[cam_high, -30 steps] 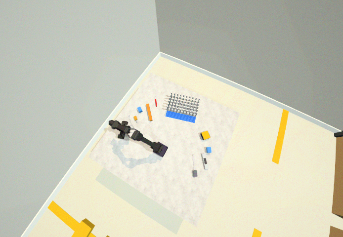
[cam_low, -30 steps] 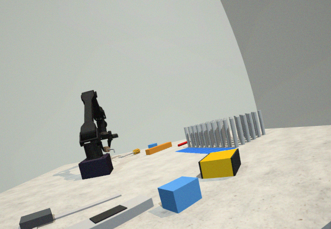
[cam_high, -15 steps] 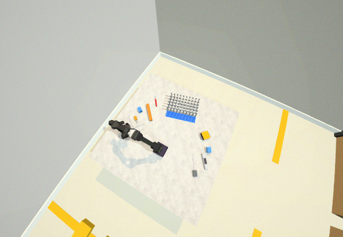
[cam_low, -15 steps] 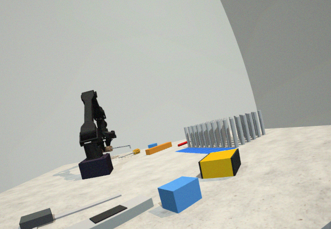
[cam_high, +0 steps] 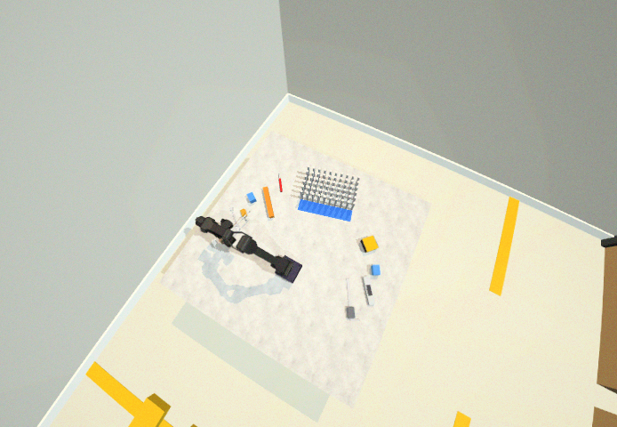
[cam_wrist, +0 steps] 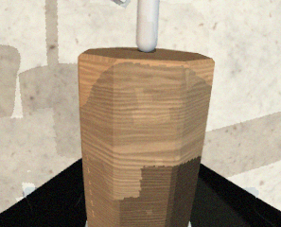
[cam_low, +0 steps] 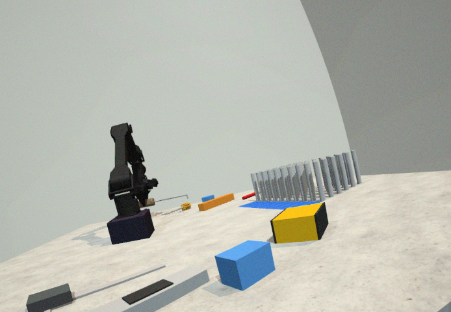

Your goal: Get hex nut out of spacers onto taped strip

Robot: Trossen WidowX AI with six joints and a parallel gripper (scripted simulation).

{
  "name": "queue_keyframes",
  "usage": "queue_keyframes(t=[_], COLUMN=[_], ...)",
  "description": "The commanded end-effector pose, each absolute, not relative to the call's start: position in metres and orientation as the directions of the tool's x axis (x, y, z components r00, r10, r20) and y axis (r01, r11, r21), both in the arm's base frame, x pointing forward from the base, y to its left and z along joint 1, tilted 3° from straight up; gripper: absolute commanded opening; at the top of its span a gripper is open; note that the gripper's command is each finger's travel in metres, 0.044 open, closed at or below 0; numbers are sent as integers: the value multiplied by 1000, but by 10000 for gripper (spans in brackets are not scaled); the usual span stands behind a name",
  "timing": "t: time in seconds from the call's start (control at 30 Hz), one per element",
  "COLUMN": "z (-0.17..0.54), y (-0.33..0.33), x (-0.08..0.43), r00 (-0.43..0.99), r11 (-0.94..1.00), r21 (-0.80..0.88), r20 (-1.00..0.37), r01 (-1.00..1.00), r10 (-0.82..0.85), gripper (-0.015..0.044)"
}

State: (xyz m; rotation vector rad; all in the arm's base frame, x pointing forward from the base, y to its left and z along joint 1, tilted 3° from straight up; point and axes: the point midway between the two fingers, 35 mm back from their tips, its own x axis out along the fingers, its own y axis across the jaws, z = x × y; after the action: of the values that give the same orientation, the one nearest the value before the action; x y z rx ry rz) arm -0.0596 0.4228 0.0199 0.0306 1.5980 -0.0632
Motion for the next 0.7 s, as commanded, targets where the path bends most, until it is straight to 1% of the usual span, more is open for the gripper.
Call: queue_keyframes(t=[0.0, 0.33, 0.67], z=[23, 22, 22], y=[424, 424, 424], x=[-60, -60, -60], r00=[-31, -31, -31], r11=[995, 904, 706], r21=[-7, 4, 15], r20=[-999, -999, -999], r01=[-95, -427, -708], r10=[-10, -10, -10], gripper=[0, 0, 0])
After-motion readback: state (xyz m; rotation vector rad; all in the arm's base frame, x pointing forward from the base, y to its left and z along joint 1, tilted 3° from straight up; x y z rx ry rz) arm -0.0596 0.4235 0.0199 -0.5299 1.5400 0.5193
